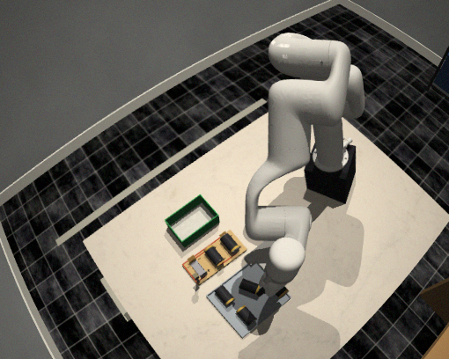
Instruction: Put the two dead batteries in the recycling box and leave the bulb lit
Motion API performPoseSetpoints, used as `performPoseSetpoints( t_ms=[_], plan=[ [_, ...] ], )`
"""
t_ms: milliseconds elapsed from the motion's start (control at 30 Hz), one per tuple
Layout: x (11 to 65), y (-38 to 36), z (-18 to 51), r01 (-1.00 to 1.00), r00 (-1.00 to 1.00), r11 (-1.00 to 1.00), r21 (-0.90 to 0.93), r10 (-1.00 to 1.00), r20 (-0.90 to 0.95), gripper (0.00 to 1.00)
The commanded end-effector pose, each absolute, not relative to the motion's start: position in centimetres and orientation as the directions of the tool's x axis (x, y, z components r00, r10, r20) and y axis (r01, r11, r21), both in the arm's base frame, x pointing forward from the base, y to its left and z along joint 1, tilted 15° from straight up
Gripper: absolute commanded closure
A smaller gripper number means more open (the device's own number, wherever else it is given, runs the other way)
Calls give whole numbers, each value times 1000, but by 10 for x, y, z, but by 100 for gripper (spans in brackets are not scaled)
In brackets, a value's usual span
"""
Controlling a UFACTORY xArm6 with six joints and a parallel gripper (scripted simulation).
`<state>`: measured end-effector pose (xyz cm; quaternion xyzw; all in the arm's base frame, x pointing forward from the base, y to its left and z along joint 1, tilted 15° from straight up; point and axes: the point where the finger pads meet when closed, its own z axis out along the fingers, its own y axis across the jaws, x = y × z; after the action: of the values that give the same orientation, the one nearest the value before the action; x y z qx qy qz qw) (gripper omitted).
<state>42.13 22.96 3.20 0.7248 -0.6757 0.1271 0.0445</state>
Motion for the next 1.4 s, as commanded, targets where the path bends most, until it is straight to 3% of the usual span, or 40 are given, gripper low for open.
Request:
performPoseSetpoints(
  t_ms=[0,733,967,1367],
  plan=[
    [421,233,33,-990,53,-82,-112,-969,243,72],
    [422,233,32,-990,52,-81,-112,-969,243,72],
    [431,216,-37,-990,52,-81,-112,-969,243,72],
    [431,215,-42,-990,52,-81,-112,-969,242,72]
  ],
)
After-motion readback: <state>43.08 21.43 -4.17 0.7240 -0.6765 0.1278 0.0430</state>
